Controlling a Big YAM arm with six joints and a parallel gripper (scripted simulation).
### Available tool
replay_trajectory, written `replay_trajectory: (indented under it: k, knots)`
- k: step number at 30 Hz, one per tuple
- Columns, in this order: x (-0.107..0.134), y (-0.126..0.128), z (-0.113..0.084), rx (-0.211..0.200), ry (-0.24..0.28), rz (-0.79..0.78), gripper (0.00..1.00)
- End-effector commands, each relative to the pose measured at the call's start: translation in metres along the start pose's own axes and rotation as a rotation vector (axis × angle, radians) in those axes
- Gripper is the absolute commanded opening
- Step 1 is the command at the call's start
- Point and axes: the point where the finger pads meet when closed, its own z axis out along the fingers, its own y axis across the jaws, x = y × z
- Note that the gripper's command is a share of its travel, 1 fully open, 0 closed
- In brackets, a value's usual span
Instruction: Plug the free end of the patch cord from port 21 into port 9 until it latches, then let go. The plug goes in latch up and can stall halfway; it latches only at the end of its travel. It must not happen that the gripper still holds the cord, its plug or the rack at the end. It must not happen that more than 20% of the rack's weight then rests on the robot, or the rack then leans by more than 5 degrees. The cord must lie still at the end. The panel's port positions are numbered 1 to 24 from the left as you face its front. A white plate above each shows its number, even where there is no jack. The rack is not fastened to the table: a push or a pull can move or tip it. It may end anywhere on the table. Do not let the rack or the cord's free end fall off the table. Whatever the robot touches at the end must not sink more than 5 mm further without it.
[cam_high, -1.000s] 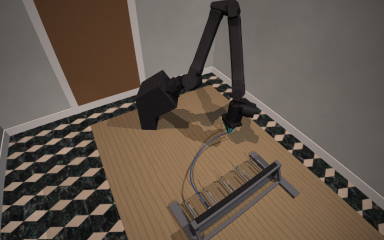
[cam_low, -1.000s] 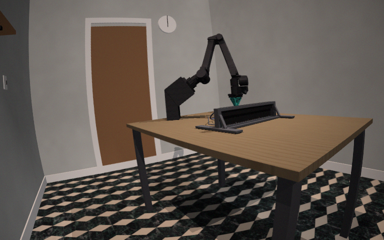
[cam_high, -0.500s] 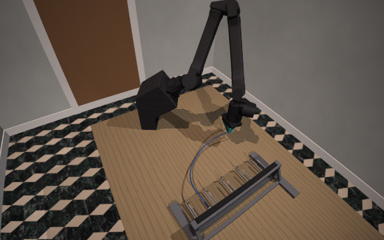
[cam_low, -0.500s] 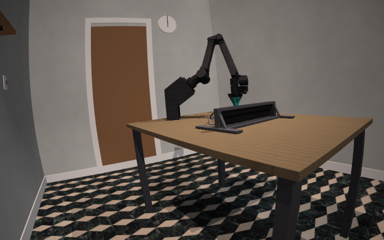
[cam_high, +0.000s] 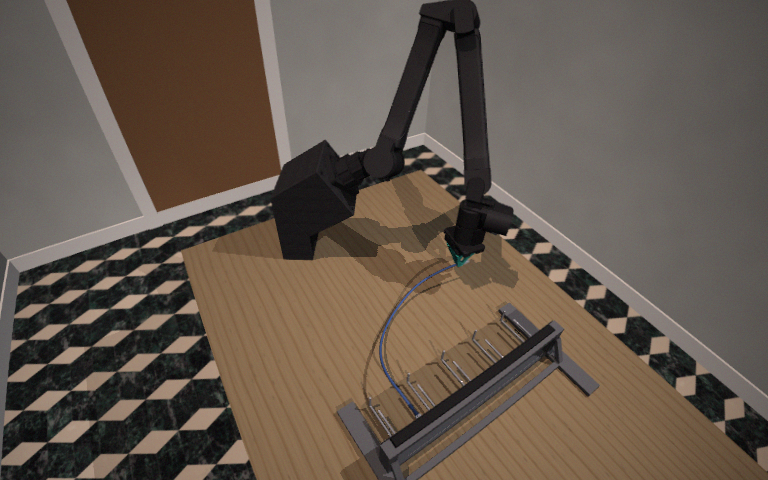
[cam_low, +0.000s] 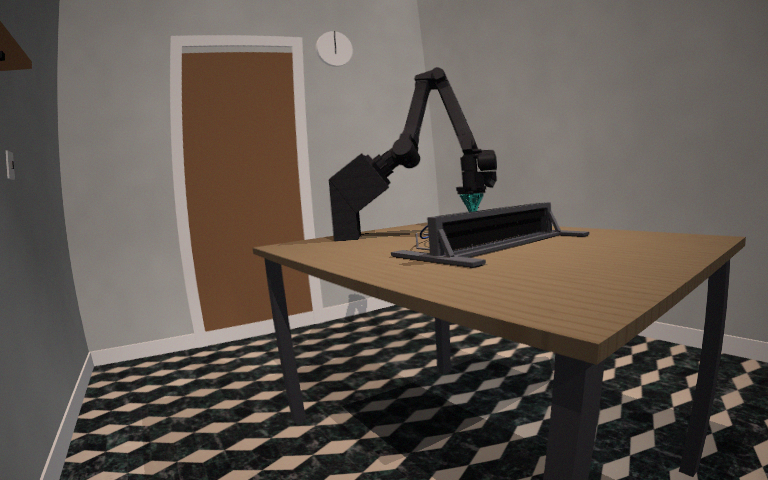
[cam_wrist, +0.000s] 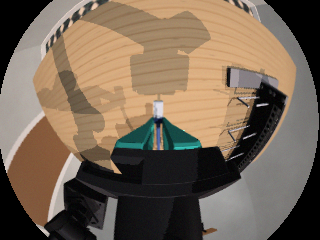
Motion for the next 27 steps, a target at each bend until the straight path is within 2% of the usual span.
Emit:
replay_trajectory:
  k: [1, 27]
  knots:
    - [-0.0071, -0.0114, -0.0102, 0.031, -0.012, -0.01, 0.0]
    - [0.0015, -0.0049, -0.0083, 0.021, 0.001, 0.002, 0.0]
